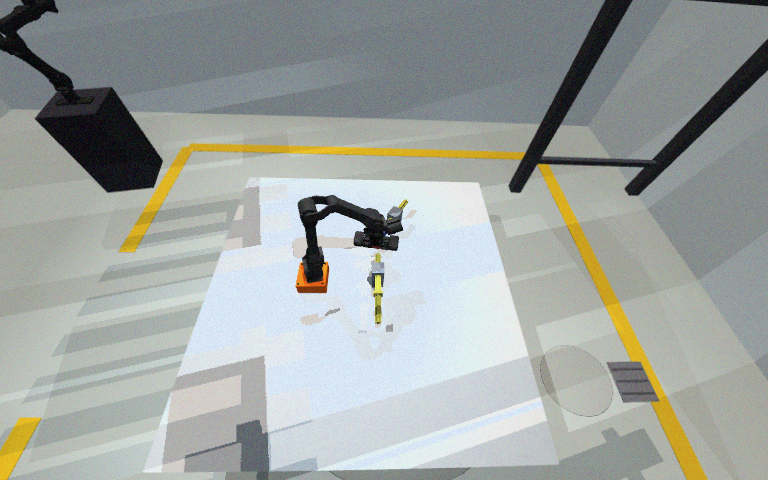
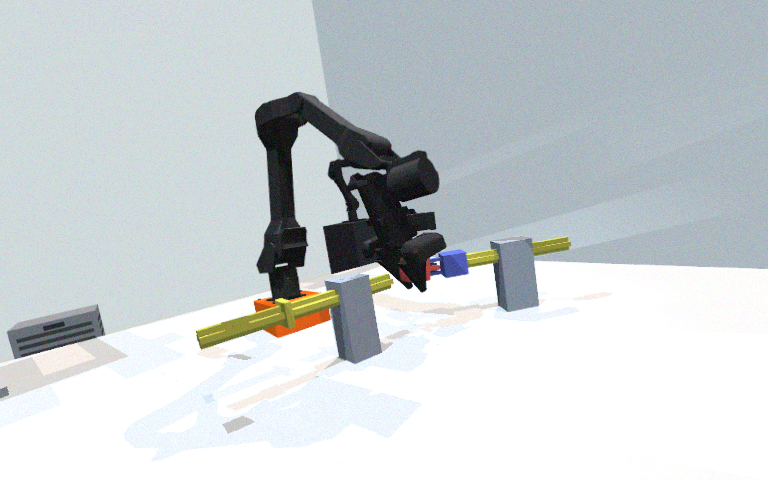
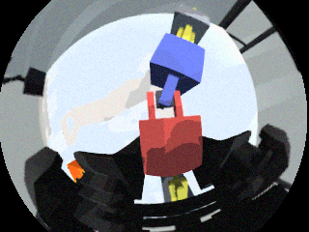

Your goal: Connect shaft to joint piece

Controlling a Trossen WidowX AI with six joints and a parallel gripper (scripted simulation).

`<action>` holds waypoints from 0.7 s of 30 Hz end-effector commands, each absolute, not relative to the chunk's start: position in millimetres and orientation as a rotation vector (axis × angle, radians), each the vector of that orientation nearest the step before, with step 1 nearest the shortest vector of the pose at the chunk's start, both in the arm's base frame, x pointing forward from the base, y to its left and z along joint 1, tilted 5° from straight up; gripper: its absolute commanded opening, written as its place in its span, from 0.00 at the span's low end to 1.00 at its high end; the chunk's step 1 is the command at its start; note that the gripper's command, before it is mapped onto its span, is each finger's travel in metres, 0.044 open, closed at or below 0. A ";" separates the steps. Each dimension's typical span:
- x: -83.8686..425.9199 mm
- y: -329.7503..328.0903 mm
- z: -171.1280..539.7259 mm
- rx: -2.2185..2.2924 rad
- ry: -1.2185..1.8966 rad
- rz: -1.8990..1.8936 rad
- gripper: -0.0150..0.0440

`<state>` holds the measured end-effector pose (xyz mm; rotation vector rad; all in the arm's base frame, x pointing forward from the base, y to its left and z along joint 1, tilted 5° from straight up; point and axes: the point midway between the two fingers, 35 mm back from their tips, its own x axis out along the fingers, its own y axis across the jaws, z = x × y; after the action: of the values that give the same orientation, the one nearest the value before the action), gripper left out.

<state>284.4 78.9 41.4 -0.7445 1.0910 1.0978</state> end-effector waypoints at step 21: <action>284.4 78.9 41.4 -0.745 1.091 1.098 1.00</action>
<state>284.3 79.0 41.4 -0.7440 1.0912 1.0981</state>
